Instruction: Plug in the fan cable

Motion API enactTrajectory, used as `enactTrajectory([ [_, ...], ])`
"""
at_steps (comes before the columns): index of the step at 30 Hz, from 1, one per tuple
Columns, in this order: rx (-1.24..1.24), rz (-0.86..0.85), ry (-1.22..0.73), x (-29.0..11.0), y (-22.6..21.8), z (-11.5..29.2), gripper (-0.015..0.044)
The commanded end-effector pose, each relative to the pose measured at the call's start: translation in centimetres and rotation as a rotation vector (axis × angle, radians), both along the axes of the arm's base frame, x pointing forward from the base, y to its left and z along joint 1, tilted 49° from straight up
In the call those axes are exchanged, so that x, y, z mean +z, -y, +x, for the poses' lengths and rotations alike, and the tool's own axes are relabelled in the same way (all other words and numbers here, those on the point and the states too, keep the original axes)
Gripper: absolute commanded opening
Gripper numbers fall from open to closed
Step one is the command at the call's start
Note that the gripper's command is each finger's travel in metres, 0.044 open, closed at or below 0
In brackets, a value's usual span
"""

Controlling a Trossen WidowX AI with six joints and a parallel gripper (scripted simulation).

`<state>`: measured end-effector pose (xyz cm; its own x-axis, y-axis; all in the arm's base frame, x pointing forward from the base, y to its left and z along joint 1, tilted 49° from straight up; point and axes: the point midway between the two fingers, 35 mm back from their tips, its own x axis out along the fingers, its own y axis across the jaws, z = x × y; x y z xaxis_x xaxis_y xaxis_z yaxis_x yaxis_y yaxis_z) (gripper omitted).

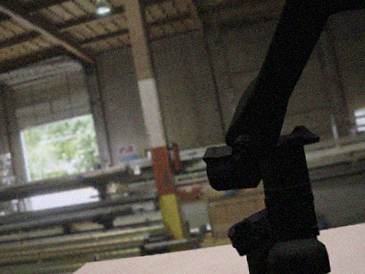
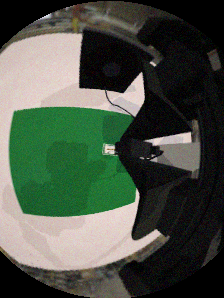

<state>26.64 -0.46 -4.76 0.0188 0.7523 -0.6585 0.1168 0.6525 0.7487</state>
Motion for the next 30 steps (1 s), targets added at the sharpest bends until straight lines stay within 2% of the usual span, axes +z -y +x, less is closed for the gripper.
enactTrajectory([
  [1, 0.002, 0.000, -0.001, -0.1, 0.0, 0.1, 0.0000],
  [10, 0.001, 0.001, -0.004, -1.5, -1.7, 0.2, 0.0000],
  [30, -0.002, 0.002, -0.007, -1.4, -1.8, 0.1, 0.0000],
])
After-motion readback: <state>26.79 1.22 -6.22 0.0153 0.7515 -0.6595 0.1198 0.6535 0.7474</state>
